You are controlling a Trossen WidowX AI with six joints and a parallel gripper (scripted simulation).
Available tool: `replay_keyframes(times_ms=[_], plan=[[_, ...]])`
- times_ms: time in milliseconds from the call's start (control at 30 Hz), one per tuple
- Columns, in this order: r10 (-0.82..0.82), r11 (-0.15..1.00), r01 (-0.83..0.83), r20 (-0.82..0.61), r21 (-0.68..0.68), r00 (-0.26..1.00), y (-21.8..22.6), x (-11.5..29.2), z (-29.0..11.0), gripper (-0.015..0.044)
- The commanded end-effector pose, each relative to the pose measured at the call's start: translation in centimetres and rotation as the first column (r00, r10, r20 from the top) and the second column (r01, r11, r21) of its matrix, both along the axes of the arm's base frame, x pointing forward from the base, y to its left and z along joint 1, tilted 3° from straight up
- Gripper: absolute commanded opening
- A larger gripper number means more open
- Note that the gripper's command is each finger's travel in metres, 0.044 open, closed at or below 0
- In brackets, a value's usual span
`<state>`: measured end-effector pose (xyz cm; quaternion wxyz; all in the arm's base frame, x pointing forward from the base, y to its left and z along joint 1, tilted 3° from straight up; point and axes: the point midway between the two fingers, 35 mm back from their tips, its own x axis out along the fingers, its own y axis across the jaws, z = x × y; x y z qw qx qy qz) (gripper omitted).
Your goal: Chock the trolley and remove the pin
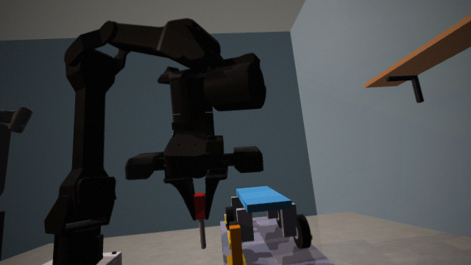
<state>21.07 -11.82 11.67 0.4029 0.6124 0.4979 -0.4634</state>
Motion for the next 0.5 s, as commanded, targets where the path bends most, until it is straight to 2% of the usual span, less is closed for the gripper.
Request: replay_keyframes(times_ms=[0, 467], plan=[[-0.113, 0.993, 0.112, -0.019, -0.022, 0.993, 0.08, -0.07, 0.1, 0.0], [-0.506, 0.861, 0.5, -0.072, -0.091, 0.859, 0.4, -0.09, 0.1, 0.0]])
